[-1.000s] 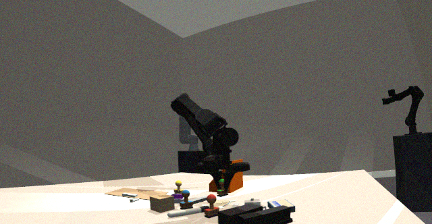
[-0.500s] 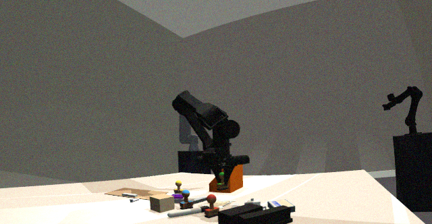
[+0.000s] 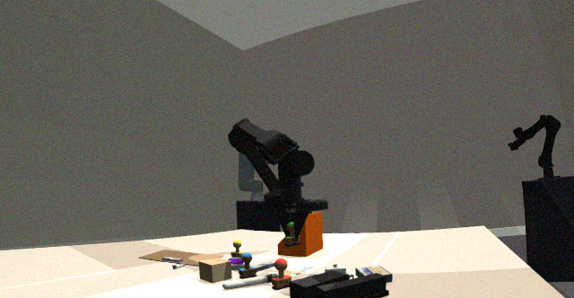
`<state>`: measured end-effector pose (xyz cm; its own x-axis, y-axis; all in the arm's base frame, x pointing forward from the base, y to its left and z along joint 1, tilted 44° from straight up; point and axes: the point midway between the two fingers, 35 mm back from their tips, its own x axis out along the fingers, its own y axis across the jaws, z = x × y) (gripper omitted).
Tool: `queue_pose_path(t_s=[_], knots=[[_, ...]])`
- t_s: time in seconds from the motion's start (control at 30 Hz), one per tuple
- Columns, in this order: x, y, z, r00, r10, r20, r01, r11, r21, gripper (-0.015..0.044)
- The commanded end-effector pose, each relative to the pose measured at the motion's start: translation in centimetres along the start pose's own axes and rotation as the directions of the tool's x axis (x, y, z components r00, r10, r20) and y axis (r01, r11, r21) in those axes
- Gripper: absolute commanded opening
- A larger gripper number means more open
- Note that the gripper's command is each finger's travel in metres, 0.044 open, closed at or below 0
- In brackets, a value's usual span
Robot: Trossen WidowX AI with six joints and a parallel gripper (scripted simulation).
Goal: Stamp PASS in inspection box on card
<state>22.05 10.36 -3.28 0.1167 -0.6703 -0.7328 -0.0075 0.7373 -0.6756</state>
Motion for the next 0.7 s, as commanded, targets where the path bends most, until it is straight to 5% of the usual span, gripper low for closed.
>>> queue_pose_path(t_s=[0.0,0.67], knots=[[-0.5,-1.1,2.3,1.0,0.015,0.005,-0.015,1.0,0.005,0.0],[-0.8,-12.0,12.5,1.0,0.02,0.015,-0.02,1.0,0.01,0.0]])
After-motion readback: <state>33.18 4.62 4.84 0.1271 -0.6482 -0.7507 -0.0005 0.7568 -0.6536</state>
